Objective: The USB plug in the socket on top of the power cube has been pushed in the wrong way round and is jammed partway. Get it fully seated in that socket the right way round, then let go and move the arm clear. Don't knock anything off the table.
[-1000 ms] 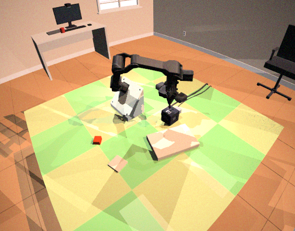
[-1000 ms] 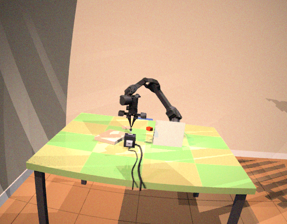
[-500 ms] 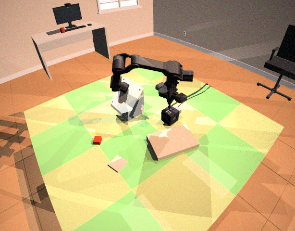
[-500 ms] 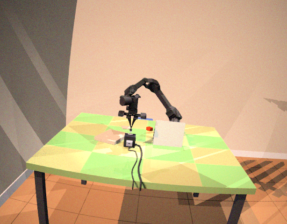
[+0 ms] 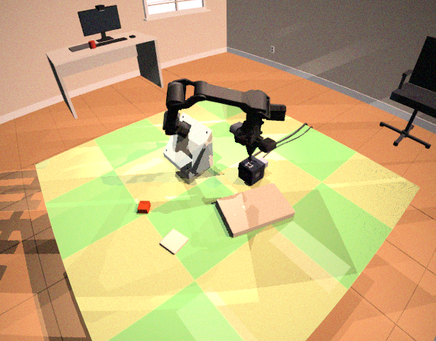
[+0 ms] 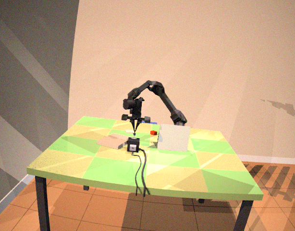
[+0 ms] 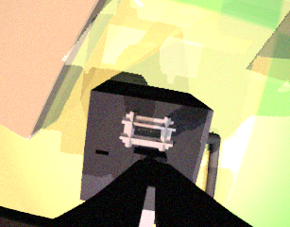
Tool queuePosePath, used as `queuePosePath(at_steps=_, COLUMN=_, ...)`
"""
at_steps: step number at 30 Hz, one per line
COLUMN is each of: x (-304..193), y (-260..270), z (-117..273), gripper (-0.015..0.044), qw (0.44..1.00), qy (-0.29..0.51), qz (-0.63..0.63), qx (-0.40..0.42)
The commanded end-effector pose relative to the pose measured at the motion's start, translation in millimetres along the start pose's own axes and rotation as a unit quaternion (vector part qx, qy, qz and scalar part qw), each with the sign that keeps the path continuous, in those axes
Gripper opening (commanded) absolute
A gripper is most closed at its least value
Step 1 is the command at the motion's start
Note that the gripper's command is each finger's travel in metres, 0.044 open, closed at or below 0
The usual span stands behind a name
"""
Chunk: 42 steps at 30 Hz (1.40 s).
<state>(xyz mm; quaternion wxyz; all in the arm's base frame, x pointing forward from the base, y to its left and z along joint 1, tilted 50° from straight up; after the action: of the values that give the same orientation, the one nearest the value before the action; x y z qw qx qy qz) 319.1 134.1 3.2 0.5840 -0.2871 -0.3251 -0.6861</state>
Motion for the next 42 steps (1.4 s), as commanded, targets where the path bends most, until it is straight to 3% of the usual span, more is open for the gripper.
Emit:
queuePosePath(at_steps=1, x=0.3, y=0.2, z=-0.5, gripper=0.0, qw=1.0, qy=-0.003, qz=-0.002, qx=0.001)
queuePosePath(at_steps=42, x=0.4, y=0.3, z=-5.6, gripper=0.0, qw=1.0, qy=-0.018, qz=0.001, qx=0.003)
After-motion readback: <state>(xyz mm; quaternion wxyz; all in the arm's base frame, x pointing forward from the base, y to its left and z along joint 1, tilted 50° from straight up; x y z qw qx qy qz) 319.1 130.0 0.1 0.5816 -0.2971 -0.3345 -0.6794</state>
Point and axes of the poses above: the point midway between the two fingers, 35 mm back from their tips, its own z axis back along the fingers, its own y axis across the jaws, x = y × z, the point moved 8 cm from there along z, back along the fingers, and after that the axes turned 7 degrees about -z, right-handed, at the moved point
